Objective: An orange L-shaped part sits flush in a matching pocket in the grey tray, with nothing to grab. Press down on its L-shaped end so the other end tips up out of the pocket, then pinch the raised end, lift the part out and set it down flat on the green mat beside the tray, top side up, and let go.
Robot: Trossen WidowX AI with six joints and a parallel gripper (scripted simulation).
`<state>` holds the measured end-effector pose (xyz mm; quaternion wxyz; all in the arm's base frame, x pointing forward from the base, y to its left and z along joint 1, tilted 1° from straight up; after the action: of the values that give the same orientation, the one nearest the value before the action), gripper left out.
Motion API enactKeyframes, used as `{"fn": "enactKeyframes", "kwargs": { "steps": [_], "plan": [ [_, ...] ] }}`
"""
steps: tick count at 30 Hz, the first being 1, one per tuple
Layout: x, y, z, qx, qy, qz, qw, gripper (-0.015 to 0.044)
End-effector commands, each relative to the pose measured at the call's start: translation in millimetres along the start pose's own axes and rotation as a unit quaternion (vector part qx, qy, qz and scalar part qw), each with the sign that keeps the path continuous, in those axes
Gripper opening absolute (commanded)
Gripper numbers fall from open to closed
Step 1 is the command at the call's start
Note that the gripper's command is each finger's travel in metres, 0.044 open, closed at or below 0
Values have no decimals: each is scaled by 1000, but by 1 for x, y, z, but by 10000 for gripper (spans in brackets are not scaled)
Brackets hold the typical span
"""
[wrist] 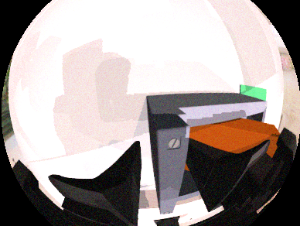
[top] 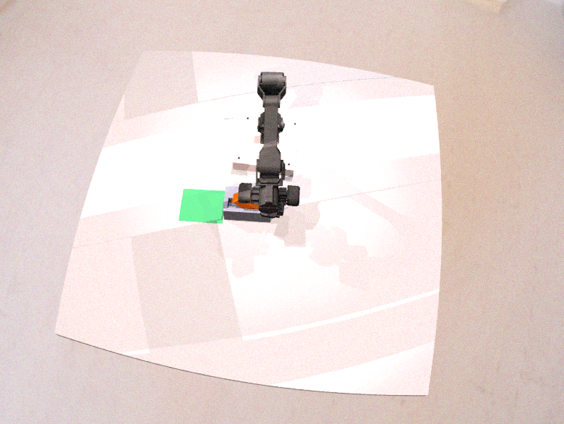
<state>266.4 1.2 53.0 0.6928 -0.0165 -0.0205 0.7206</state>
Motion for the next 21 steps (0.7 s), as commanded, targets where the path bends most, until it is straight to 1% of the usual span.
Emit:
{"fn": "enactKeyframes", "kwargs": {
  "steps": [1,7,16,18,21],
  "plan": [
    [0,0,0,0,0,0,1000,180],
    [1,0,1,0,0,0,1000,180],
    [11,0,15,3,2,1,1000,180],
    [9,-2,26,3,2,1,1000,180],
    [5,-4,58,3,3,1,1000,180]
  ]
}}
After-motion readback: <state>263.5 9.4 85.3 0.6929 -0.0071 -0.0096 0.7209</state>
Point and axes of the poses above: the point midway between the two fingers, 35 mm back from their tips, its own z axis back along the fingers, its own x axis across the jaws, y = z × x, the point moved 2 cm from there along z, back along the fingers, and after that the axes turned 5 degrees about z, right-handed, at the moved point
